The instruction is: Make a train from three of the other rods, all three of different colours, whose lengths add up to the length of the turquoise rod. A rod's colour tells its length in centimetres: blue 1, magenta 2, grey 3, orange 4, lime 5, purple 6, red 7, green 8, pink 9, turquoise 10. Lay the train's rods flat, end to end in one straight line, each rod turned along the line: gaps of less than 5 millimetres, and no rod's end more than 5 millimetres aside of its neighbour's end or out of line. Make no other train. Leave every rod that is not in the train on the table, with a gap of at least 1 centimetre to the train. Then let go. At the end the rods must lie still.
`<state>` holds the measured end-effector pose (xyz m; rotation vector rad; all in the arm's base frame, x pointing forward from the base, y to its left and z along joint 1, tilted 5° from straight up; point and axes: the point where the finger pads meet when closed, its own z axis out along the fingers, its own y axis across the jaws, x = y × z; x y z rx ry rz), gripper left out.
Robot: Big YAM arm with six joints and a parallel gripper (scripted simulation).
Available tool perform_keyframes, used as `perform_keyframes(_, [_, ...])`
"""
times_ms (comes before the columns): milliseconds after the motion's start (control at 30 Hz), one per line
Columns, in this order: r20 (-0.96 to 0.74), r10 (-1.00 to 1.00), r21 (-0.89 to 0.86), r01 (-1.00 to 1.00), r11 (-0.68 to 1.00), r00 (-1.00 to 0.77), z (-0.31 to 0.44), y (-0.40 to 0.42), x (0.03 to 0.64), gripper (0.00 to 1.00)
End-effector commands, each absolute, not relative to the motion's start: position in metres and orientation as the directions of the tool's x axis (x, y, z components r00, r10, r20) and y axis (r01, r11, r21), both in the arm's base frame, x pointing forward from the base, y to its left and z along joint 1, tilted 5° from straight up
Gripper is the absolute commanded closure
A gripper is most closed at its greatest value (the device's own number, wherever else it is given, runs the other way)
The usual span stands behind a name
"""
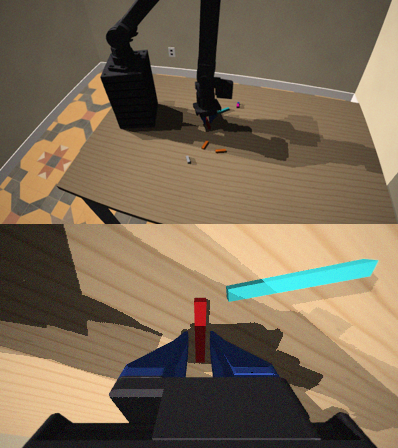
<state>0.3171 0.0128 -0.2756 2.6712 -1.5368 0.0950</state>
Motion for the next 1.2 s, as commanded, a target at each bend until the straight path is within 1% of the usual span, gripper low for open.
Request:
perform_keyframes(0, [0.082, -0.862, 0.012, -0.865, -0.501, 0.500, -0.2811, 0.0112, 0.3186, 0.77])
perform_keyframes(467, [0.082, -0.862, 0.012, -0.865, -0.501, 0.500, -0.2811, 0.0112, 0.3186, 0.77])
perform_keyframes(500, [0.082, -0.862, 0.012, -0.865, -0.501, 0.500, -0.2811, 0.0112, 0.3186, 0.96])
perform_keyframes(1167, [0.082, -0.862, 0.012, -0.866, -0.501, 0.500, -0.2811, 0.0112, 0.3186, 0.96])
